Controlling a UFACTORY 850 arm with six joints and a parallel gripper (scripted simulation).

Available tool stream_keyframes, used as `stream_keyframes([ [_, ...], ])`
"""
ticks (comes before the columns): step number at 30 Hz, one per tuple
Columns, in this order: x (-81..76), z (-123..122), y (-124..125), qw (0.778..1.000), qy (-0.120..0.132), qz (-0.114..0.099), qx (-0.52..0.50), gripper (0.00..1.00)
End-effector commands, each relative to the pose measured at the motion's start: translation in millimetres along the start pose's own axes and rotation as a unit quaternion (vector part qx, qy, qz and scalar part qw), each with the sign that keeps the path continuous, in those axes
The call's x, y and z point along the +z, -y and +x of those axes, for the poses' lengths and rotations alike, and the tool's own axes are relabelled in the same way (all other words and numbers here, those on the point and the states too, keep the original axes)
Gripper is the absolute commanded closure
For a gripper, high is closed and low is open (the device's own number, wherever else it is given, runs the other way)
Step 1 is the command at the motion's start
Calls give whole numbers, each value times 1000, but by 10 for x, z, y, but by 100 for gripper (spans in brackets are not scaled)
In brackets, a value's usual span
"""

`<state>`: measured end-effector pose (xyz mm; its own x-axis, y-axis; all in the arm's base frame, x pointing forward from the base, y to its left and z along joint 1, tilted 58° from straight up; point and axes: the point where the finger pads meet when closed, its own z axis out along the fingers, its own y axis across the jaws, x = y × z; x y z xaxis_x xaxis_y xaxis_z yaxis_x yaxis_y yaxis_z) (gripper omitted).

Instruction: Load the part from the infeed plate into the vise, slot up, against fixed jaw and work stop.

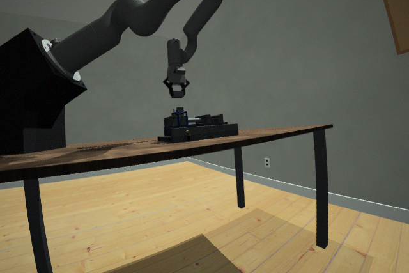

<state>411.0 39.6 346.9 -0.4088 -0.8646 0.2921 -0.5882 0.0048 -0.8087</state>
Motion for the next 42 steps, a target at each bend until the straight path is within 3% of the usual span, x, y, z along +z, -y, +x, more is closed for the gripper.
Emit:
stream_keyframes([
  [1,-1,-5,4,1000,-9,0,0,100],
  [11,-1,-11,4,999,-35,0,0,100],
  [26,1,-27,4,994,-108,0,0,100],
  [28,1,-27,4,994,-108,0,0,100],
  [42,7,-46,4,981,-194,0,0,100],
])
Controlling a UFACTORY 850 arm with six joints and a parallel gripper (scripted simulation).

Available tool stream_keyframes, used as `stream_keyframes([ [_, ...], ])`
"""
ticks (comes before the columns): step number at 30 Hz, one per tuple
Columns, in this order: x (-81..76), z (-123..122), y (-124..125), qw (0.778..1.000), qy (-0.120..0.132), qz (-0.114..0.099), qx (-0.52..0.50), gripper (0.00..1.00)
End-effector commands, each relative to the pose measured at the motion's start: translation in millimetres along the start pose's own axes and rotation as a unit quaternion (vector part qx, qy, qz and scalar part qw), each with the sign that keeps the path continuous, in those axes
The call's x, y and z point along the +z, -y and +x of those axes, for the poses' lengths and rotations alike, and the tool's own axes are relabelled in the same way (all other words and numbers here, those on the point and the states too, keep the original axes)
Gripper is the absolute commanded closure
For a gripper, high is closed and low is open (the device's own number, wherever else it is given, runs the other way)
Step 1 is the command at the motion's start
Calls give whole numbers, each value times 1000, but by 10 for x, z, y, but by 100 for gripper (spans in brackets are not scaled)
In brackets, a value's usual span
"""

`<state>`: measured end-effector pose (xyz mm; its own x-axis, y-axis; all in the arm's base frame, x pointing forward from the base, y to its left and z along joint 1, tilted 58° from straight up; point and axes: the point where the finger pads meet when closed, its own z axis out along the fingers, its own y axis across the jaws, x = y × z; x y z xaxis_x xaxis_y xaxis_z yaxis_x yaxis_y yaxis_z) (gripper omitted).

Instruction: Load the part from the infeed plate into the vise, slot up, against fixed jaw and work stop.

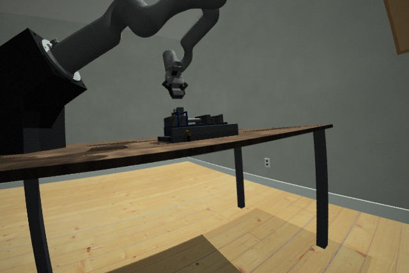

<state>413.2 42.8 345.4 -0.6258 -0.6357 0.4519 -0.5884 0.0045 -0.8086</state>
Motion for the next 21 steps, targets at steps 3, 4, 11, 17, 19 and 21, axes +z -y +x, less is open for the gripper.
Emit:
stream_keyframes([
  [3,-2,-6,4,1000,-24,0,0,100],
  [4,-1,-8,4,1000,-30,0,1,100],
  [11,0,-17,4,997,-73,0,0,100],
  [17,1,-25,4,994,-107,0,1,100],
  [19,1,-26,4,994,-112,0,1,100],
  [21,1,-27,4,993,-117,0,0,100],
])
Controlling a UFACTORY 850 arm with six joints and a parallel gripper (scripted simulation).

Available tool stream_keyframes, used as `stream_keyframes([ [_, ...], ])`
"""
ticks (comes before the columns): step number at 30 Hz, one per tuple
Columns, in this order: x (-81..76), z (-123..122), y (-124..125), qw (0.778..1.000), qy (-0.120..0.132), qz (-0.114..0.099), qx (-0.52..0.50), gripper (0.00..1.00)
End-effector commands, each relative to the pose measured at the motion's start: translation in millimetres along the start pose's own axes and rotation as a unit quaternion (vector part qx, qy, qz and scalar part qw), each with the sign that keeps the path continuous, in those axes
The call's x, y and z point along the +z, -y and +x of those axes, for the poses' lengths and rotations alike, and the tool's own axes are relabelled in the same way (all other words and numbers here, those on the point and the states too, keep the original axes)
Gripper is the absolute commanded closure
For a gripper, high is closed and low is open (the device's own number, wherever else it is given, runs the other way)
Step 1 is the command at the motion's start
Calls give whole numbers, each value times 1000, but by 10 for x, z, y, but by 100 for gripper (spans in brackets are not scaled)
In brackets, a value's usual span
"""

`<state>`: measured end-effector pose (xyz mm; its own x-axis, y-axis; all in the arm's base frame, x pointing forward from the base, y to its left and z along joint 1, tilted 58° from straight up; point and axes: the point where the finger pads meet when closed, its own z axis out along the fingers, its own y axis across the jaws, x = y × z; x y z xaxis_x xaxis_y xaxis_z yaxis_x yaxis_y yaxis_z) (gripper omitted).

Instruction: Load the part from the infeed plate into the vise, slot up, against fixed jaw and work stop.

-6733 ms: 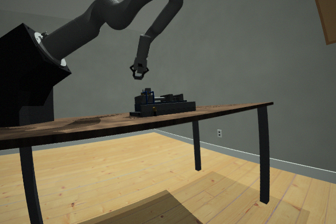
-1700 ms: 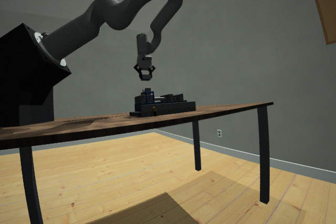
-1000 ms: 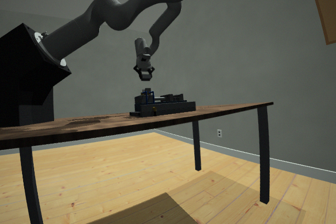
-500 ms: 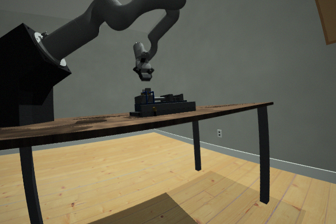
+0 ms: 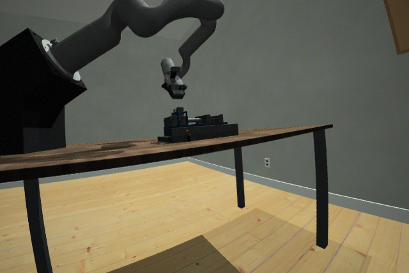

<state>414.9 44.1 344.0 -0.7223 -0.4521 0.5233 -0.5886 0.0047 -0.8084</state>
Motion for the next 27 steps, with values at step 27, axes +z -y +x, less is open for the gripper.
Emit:
stream_keyframes([
  [27,-2,-18,5,997,-79,0,1,100],
])
